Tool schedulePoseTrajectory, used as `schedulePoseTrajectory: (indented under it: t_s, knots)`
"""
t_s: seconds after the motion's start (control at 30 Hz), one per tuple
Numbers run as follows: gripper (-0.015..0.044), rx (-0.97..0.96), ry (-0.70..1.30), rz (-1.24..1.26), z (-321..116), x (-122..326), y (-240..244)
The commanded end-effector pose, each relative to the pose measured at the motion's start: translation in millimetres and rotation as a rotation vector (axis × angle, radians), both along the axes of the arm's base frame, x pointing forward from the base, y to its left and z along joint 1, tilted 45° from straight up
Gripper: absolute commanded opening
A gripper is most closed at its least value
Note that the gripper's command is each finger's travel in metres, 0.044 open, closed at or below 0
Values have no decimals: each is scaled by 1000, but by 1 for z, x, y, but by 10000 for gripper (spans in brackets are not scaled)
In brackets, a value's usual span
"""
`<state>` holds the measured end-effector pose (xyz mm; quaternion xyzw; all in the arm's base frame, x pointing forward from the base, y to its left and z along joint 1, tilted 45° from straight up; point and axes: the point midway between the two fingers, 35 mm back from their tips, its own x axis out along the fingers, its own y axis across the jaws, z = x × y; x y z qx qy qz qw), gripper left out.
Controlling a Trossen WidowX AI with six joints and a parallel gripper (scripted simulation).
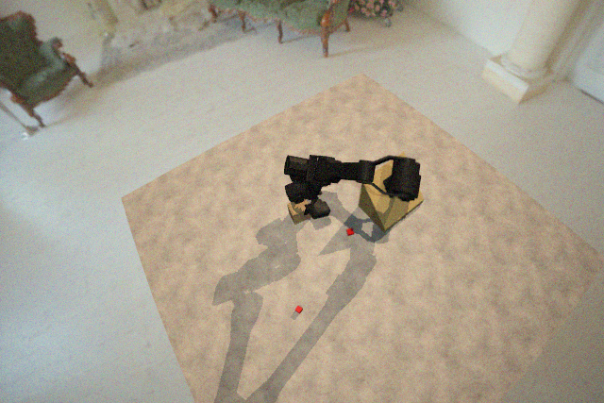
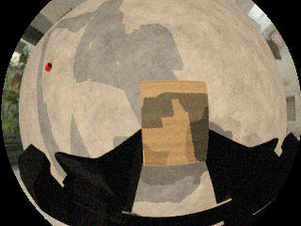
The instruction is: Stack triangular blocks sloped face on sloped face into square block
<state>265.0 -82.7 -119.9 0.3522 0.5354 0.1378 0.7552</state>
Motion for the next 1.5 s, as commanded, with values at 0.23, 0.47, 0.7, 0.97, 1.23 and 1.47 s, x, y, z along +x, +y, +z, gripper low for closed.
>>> schedulePoseTrajectory:
  t_s: [0.23, 0.47, 0.7, 0.97, 1.23, 1.47]
  knots:
    - [0, 6, 3, -5, -1, 0, 1]
    - [0, 6, 5, -5, -2, 0, 2]
    - [0, 6, 6, -5, -2, 0, 2]
    - [0, 6, 6, -5, -3, 1, 3]
    - [0, 5, 7, -4, -3, 1, 2]
    - [131, 3, 5, -2, -3, 0, 2]
